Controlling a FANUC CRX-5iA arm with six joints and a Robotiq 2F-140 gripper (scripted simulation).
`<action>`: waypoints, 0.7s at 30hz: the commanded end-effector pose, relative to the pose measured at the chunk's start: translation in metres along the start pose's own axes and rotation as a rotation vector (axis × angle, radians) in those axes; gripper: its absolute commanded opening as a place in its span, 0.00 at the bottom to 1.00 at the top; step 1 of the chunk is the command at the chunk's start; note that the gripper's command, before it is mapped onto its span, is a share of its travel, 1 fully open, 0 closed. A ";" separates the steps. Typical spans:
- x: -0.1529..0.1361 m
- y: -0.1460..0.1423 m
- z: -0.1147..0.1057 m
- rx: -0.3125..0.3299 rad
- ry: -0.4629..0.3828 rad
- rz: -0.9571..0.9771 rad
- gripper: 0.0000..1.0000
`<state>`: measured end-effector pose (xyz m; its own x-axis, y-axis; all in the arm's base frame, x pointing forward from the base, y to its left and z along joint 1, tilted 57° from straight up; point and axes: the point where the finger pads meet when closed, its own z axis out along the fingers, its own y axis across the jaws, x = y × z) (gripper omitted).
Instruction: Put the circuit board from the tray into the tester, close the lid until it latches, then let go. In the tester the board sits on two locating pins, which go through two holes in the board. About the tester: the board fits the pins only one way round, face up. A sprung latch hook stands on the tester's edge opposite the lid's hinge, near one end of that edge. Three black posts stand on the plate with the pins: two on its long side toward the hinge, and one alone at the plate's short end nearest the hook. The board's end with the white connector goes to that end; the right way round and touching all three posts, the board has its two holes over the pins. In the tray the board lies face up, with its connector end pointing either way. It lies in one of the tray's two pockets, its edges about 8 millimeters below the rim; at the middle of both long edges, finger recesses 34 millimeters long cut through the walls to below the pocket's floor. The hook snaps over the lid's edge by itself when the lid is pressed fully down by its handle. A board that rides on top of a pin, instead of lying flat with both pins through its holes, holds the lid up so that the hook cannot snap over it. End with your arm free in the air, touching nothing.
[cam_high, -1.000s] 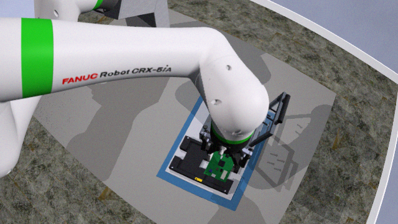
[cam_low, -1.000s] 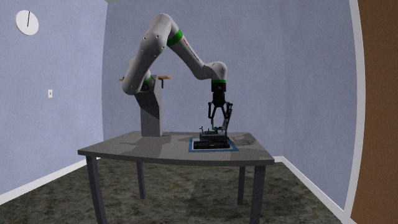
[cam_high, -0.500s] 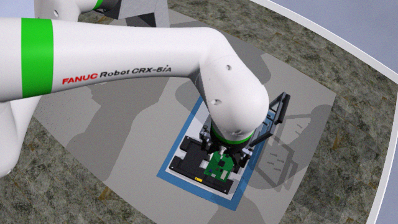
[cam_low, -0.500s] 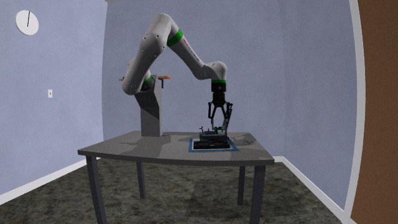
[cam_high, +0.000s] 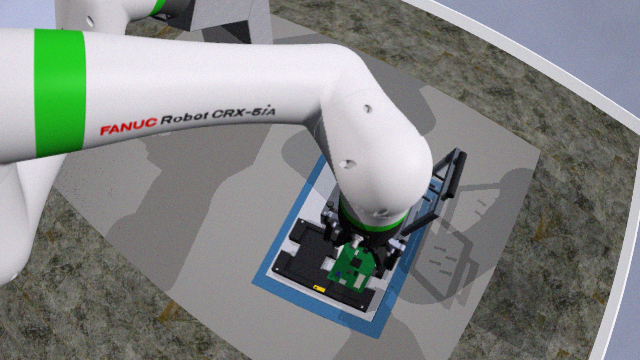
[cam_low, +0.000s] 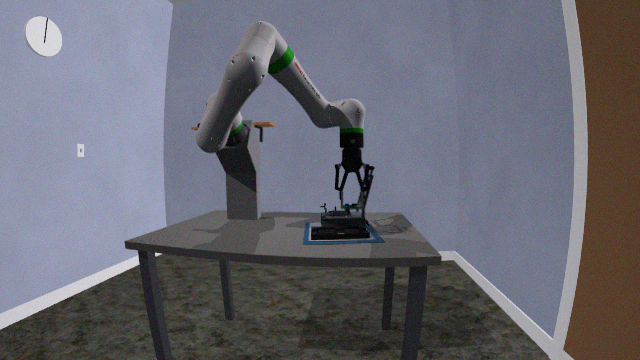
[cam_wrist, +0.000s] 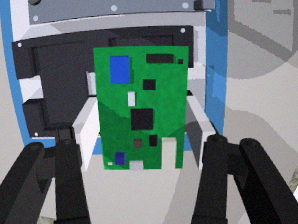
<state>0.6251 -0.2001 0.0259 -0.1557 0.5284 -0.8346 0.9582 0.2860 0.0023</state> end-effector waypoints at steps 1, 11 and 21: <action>0.000 0.000 0.000 0.000 0.000 0.014 0.46; 0.000 0.000 0.000 0.000 0.000 0.079 0.46; 0.000 0.000 0.000 0.000 0.000 0.157 0.46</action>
<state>0.6251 -0.2001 0.0259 -0.0354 0.5601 -0.8277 0.9703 0.2177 0.1059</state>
